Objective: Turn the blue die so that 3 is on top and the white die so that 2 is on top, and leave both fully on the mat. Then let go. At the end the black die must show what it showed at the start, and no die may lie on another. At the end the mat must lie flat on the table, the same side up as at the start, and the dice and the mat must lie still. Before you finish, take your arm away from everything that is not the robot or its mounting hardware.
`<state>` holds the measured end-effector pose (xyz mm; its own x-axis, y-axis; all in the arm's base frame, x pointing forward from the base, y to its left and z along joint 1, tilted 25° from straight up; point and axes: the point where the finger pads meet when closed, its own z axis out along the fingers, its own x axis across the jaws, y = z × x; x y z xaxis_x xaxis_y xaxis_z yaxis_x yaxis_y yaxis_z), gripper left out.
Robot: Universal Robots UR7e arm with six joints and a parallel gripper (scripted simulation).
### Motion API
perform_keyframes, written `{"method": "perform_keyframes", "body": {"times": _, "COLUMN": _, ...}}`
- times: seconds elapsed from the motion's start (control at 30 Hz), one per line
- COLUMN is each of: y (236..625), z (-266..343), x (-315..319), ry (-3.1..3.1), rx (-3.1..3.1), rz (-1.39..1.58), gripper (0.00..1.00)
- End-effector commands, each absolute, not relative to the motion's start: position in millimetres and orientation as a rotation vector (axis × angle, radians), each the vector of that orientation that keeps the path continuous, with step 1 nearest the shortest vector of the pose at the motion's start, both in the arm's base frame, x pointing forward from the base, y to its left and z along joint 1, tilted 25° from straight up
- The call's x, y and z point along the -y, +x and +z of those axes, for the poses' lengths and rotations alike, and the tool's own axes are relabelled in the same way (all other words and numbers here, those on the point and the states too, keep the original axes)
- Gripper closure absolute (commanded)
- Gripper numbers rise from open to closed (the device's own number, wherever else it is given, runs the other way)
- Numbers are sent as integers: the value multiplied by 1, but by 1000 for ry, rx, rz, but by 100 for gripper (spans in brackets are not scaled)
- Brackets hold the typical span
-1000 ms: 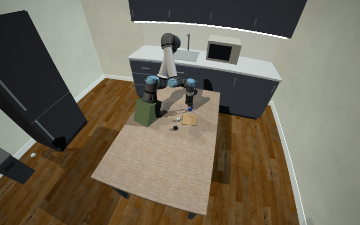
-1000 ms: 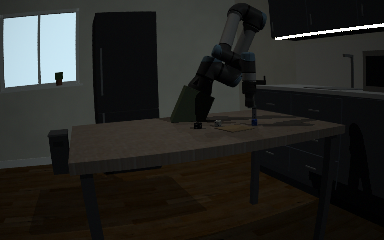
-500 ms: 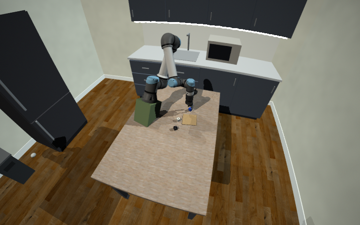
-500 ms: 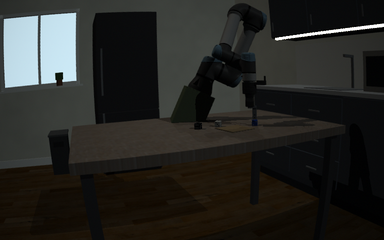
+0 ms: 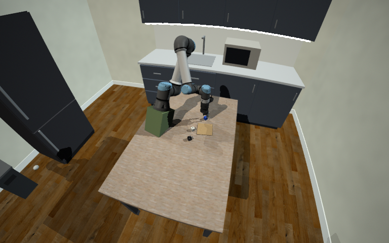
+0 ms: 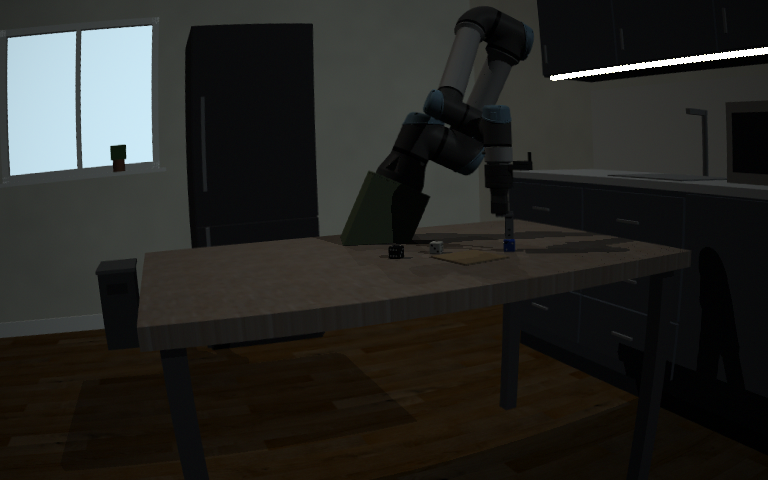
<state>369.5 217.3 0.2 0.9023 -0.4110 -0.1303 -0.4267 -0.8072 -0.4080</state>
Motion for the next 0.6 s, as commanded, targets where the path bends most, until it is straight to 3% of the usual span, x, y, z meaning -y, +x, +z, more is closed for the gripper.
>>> {"method": "perform_keyframes", "body": {"times": 0.0, "y": 371, "z": -3, "x": -220, "ry": -2630, "rx": -608, "rz": 49, "gripper": 13}}
{"method": "perform_keyframes", "body": {"times": 0.57, "y": 373, "z": -29, "x": -232, "ry": -2630, "rx": -608, "rz": 49, "gripper": 13}}
